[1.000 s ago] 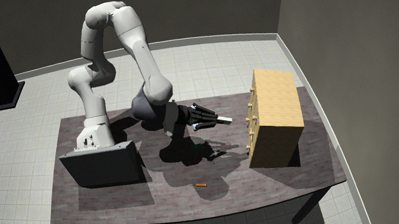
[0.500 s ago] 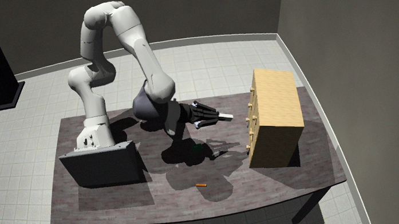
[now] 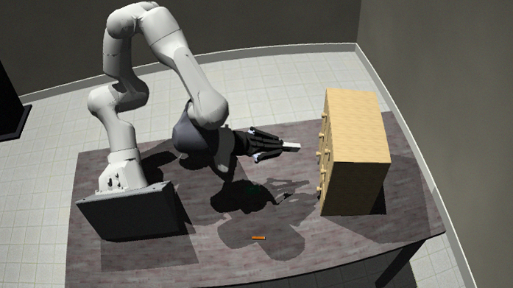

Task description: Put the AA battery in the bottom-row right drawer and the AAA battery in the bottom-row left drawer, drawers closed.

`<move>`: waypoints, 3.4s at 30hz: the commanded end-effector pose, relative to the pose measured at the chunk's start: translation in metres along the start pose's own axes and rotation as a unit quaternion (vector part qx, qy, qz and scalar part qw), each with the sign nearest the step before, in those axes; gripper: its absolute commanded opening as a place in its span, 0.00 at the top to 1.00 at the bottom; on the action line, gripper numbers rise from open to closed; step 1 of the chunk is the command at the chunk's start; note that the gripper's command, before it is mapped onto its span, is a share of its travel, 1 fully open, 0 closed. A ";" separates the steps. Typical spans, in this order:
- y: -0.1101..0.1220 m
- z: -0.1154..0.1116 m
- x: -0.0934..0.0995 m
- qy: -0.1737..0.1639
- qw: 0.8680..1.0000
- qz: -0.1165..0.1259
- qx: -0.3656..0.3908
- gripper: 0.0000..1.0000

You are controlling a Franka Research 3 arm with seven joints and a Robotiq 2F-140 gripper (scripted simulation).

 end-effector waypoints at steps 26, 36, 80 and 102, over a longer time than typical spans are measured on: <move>0.007 -0.009 -0.004 0.013 0.999 -0.037 -0.021 1.00; 0.013 -0.017 -0.005 0.026 0.997 -0.066 -0.026 1.00; 0.018 -0.025 -0.006 0.045 0.994 -0.094 -0.031 1.00; 0.023 -0.032 -0.006 0.067 0.990 -0.120 -0.036 1.00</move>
Point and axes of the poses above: the point where the finger pads meet when closed, its own x axis back along the fingers, its own y axis across the jaws, z = x × y, the point moved 8 cm from there along x, back along the fingers, and after that the axes turned 13 degrees about x, right-handed, at the moved point
